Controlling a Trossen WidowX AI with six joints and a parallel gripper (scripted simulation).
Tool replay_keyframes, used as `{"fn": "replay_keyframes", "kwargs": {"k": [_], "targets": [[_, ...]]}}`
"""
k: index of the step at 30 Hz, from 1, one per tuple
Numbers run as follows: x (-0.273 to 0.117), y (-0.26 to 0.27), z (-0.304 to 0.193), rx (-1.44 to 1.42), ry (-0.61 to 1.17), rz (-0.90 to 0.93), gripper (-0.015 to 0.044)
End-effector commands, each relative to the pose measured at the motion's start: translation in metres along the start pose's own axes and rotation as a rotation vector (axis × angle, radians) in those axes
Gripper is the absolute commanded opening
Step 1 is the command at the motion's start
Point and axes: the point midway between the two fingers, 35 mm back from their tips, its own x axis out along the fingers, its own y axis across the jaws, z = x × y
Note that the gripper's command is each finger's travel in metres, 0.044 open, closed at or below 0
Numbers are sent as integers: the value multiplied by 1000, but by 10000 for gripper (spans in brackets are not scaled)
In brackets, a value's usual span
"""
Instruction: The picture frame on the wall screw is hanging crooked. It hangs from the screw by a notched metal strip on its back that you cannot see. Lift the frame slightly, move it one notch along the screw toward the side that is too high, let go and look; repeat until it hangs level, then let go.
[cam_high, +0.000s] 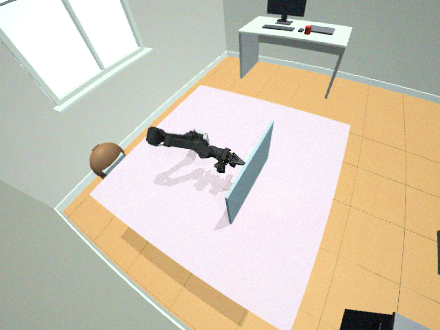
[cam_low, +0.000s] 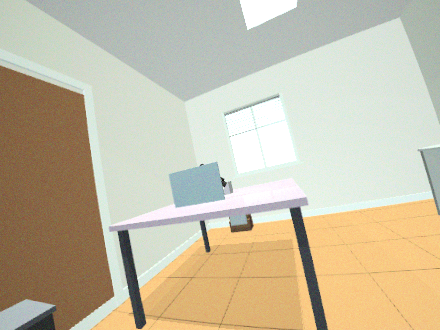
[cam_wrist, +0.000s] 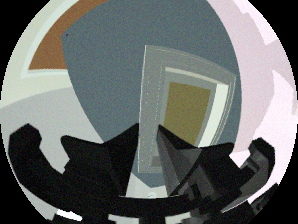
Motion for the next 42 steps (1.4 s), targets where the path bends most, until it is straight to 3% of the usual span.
{"fn": "replay_keyframes", "kwargs": {"k": [1, 42], "targets": [[0, 1, 0, -2, -3, -1, 0], [0, 11, 0, -1, -3, -1, 0]]}}
